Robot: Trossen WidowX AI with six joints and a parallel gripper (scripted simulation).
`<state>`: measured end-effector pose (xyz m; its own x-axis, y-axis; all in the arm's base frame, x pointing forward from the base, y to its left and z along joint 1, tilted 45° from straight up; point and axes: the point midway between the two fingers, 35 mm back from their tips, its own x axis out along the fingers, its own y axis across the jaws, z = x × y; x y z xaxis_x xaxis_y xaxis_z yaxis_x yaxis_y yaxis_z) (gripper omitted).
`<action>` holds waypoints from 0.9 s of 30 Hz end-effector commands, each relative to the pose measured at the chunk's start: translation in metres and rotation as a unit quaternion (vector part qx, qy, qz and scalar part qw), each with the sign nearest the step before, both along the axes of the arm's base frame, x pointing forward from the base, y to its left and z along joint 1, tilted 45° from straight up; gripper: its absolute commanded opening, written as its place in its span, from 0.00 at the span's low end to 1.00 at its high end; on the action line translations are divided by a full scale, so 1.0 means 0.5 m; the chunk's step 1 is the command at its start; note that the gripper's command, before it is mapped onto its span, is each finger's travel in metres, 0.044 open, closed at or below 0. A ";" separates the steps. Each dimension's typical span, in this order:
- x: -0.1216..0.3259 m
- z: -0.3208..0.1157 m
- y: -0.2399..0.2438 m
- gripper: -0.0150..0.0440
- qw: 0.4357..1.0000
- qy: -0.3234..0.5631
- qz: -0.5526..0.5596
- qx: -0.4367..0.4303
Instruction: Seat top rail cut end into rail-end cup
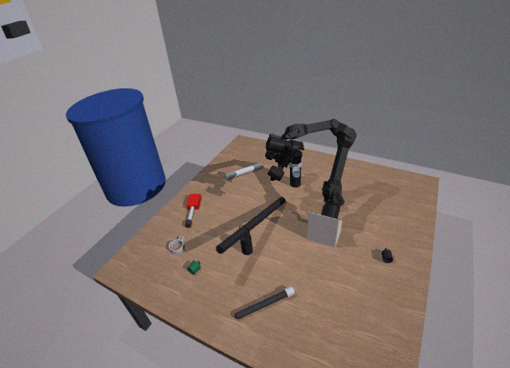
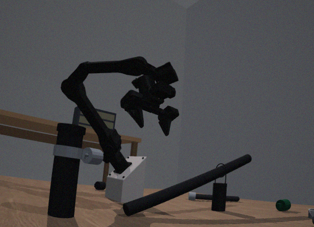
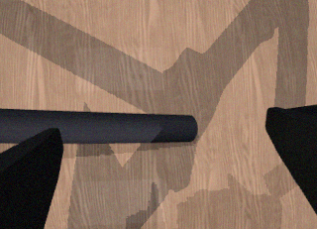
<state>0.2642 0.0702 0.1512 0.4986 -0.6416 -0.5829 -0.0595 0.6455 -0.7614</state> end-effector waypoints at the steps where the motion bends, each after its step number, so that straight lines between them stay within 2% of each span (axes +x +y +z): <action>1: -0.002 0.032 -0.047 1.00 0.991 0.106 0.074 -0.039; 6: -0.012 0.067 -0.101 1.00 0.954 0.222 0.179 -0.088; 11: -0.031 0.103 -0.152 1.00 0.893 0.313 0.292 -0.141; 19: -0.067 0.151 -0.210 1.00 0.834 0.356 0.380 -0.182; 27: -0.100 0.185 -0.246 1.00 0.746 0.401 0.467 -0.254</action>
<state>0.2431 -0.0174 0.2066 0.4215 -0.5393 -0.7290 -0.8150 0.1272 -0.5654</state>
